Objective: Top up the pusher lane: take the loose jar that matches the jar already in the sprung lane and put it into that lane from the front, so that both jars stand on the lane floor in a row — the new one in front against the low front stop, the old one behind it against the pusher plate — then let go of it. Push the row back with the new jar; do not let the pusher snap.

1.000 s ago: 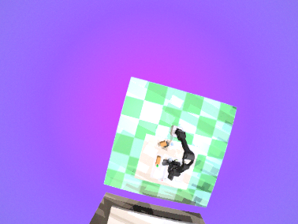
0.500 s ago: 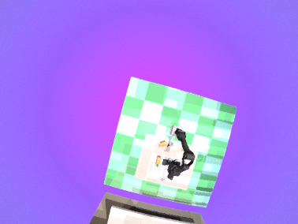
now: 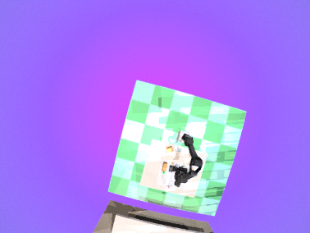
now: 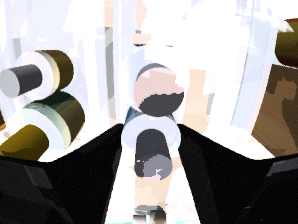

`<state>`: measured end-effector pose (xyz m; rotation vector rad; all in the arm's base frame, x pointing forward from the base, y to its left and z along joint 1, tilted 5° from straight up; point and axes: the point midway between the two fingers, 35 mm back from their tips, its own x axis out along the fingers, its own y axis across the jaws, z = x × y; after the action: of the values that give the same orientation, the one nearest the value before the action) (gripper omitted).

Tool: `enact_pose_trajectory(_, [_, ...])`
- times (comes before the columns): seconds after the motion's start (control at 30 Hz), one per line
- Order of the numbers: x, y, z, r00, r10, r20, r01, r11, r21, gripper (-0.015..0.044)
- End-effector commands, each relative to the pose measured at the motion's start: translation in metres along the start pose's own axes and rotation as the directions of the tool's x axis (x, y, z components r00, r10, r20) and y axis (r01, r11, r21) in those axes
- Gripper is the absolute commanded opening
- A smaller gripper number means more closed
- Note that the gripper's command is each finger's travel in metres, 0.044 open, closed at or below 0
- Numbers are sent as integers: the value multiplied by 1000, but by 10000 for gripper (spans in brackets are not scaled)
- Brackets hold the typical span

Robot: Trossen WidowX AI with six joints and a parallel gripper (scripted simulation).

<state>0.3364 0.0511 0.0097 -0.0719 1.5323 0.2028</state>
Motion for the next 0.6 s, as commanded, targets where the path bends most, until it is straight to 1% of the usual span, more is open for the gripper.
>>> enact_pose_trajectory(0.0, [-1,0,2,1000,-1,15,1,1000,5,0])
enact_pose_trajectory(0.57, [-1,0,-1,1000,-1,15,1,1000,5,0])
